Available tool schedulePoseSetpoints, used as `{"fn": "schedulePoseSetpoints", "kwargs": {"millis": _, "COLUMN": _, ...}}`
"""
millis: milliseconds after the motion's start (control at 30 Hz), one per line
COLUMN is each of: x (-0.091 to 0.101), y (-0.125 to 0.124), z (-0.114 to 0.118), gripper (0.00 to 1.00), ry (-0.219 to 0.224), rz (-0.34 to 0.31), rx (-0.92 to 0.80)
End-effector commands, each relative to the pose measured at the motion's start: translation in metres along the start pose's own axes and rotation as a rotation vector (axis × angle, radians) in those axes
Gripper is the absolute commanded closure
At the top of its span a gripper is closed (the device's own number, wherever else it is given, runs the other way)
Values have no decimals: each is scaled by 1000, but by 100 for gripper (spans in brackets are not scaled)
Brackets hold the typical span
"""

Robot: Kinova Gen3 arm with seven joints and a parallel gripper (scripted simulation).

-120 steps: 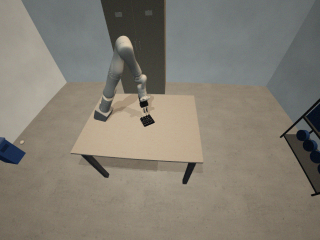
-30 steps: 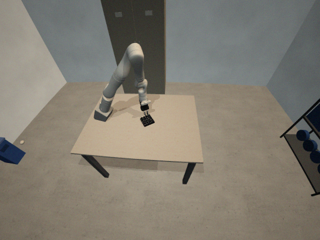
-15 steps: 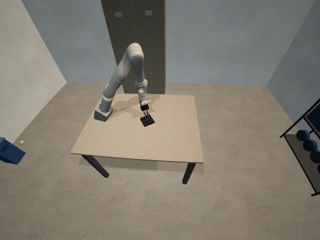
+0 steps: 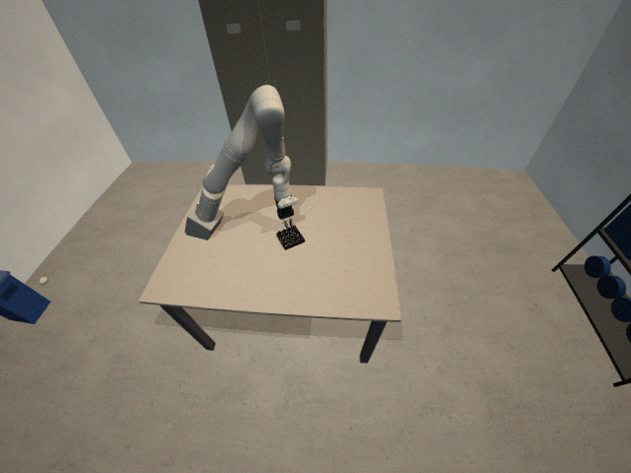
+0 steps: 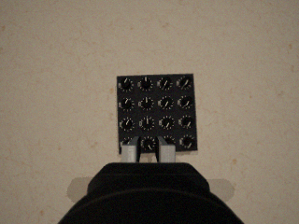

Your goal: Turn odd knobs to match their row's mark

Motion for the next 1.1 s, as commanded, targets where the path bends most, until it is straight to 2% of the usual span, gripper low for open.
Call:
{"fn": "schedulePoseSetpoints", "kwargs": {"millis": 0, "x": -1, "y": 0, "z": 0, "gripper": 54, "ry": 0, "rz": -1, "rx": 0}}
{"fn": "schedulePoseSetpoints", "kwargs": {"millis": 400, "x": -11, "y": 0, "z": 0, "gripper": 54, "ry": 0, "rz": -1, "rx": 0}}
{"fn": "schedulePoseSetpoints", "kwargs": {"millis": 1067, "x": -12, "y": 0, "z": 0, "gripper": 54, "ry": 0, "rz": -1, "rx": 1}}
Point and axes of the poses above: the point where the finger pads meet when closed, its own x axis back along the fingers, its own z axis across the jaws, y = z × x, the point moved 8 cm from there along x, back along the fingers, and after that the axes turned 8 degrees about x, right-handed, at the moved point
